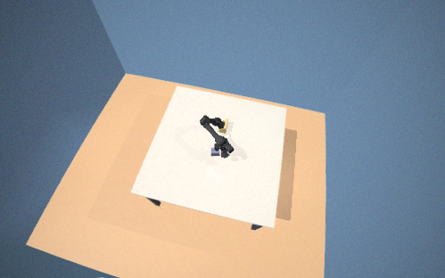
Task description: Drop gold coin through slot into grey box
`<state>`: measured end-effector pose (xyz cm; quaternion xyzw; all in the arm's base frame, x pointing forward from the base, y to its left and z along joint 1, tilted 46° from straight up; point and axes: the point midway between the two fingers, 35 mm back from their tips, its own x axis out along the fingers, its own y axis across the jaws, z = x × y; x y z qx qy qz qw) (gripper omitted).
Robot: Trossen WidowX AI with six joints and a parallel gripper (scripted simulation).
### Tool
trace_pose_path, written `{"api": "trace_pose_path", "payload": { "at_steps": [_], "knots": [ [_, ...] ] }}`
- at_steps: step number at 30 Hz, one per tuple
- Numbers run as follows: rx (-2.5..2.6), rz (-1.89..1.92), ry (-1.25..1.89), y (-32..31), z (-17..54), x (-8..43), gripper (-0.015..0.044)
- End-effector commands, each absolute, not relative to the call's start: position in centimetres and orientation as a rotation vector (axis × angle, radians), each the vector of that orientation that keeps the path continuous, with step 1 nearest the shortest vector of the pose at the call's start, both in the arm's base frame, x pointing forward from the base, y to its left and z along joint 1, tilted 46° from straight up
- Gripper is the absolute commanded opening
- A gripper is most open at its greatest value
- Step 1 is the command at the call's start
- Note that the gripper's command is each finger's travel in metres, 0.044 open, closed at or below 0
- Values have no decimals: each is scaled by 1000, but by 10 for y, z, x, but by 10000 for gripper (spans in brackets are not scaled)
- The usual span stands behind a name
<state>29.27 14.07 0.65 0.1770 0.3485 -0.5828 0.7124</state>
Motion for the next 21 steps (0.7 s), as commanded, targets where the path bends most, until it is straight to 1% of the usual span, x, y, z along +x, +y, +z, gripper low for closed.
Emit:
{"api": "trace_pose_path", "payload": {
  "at_steps": [1,21],
  "knots": [
    [389,-1291,769,131,17,293,0],
    [385,-1294,768,94,52,290,0]
  ]
}}
